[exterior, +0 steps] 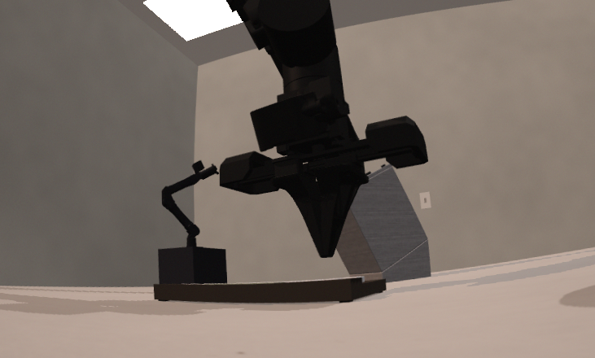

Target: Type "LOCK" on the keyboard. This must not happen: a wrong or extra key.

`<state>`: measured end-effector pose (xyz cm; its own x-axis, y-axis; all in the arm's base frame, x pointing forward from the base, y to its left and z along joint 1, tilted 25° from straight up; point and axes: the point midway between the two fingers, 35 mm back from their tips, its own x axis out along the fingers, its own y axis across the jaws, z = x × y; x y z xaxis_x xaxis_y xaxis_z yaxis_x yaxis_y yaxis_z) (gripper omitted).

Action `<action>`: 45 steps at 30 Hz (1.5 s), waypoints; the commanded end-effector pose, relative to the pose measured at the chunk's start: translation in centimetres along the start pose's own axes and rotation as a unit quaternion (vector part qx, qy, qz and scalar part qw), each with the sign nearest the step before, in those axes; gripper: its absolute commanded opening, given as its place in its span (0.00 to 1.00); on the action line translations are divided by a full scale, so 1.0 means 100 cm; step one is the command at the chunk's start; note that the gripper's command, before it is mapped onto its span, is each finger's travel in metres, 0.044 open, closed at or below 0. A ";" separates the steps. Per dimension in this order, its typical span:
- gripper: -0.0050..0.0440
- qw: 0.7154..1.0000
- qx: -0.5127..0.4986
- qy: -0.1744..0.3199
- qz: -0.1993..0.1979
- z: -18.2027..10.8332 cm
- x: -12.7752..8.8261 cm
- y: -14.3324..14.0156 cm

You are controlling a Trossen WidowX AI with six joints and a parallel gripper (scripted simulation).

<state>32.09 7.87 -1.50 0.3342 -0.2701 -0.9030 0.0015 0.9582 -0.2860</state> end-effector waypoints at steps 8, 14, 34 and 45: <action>0.00 1.000 -0.001 -0.001 0.002 0.001 0.009 0.000; 0.00 1.000 -0.001 0.000 0.002 0.001 0.018 0.000; 0.00 1.000 0.003 -0.009 0.003 0.005 0.018 0.000; 0.00 1.000 -0.001 -0.001 0.002 0.001 0.024 0.001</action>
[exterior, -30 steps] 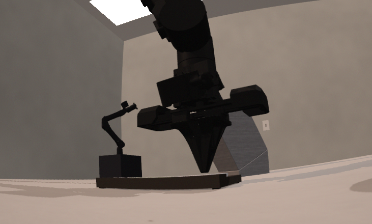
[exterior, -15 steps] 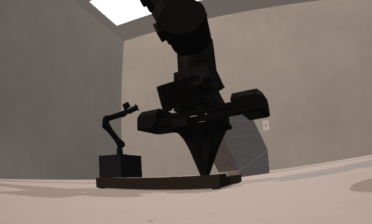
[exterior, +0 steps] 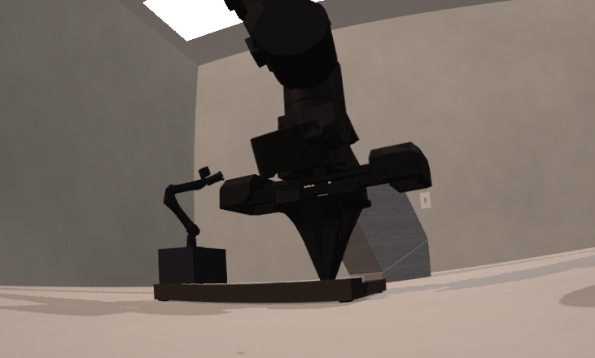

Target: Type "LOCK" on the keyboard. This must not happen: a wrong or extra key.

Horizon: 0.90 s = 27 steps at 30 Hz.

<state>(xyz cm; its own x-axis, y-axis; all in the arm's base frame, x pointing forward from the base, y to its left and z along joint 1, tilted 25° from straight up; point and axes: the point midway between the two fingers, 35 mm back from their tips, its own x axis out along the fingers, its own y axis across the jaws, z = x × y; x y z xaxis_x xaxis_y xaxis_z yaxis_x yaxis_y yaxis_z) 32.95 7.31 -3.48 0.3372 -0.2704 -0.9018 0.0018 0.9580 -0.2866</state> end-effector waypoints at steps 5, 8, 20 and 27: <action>0.00 1.000 0.002 -0.005 0.004 0.003 -0.002 0.000; 0.00 1.000 0.002 -0.005 0.004 0.003 -0.002 0.000; 0.00 1.000 0.007 -0.016 0.005 0.009 -0.043 0.001; 0.00 1.000 0.004 -0.011 0.007 0.000 -0.039 -0.008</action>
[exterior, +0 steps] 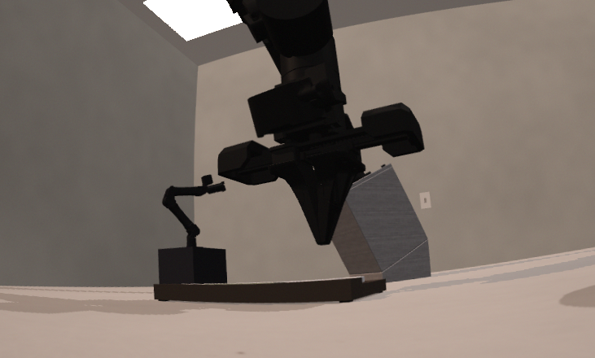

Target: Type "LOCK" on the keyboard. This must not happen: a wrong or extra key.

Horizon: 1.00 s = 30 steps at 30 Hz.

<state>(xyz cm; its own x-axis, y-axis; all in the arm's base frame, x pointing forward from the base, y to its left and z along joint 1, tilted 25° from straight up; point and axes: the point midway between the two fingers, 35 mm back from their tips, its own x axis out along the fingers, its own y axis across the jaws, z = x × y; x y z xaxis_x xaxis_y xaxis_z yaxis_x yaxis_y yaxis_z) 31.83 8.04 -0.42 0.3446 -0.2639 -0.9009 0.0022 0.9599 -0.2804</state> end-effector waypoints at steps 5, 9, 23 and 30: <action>0.00 1.000 0.001 -0.004 0.002 -0.017 -0.005 -0.024; 0.00 1.000 -0.003 0.006 -0.001 -0.021 0.010 -0.023; 0.00 1.000 -0.002 0.004 -0.001 -0.020 0.024 -0.023; 0.00 1.000 -0.003 0.005 -0.001 -0.021 0.033 -0.024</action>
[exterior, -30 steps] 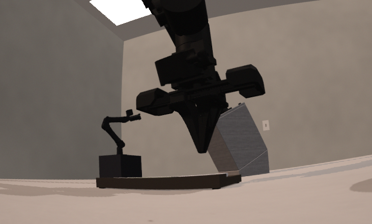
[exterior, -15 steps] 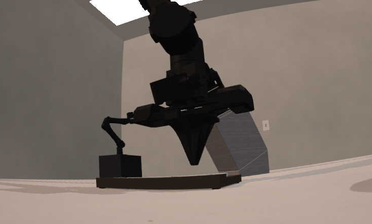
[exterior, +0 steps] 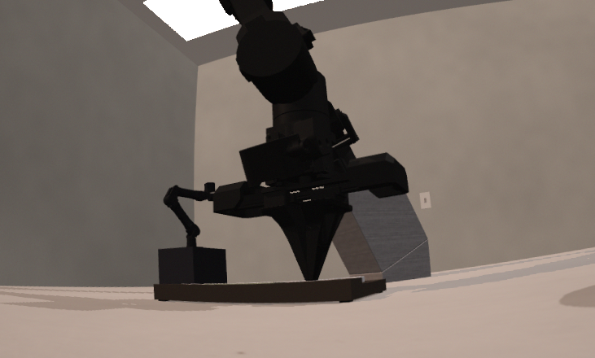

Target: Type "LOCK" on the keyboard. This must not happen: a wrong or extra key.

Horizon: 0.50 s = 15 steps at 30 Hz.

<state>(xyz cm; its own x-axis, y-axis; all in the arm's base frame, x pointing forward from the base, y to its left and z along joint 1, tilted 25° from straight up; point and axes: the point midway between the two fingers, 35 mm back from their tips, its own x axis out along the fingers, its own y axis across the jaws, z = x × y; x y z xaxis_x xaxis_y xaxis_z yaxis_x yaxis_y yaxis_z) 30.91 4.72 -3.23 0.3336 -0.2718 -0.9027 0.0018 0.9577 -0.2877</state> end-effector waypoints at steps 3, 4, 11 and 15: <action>0.00 1.000 -0.001 -0.002 0.003 0.001 0.001 0.001; 0.00 1.000 0.000 -0.002 0.003 0.001 0.001 0.001; 0.00 1.000 0.002 -0.008 0.003 0.005 -0.002 0.001; 0.00 1.000 0.002 -0.008 0.003 0.005 -0.001 0.001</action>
<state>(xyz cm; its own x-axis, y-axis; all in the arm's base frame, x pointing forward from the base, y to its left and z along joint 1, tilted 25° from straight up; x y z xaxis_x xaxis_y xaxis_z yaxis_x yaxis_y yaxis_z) 30.96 4.70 -3.37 0.3340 -0.2720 -0.9025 0.0016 0.9576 -0.2880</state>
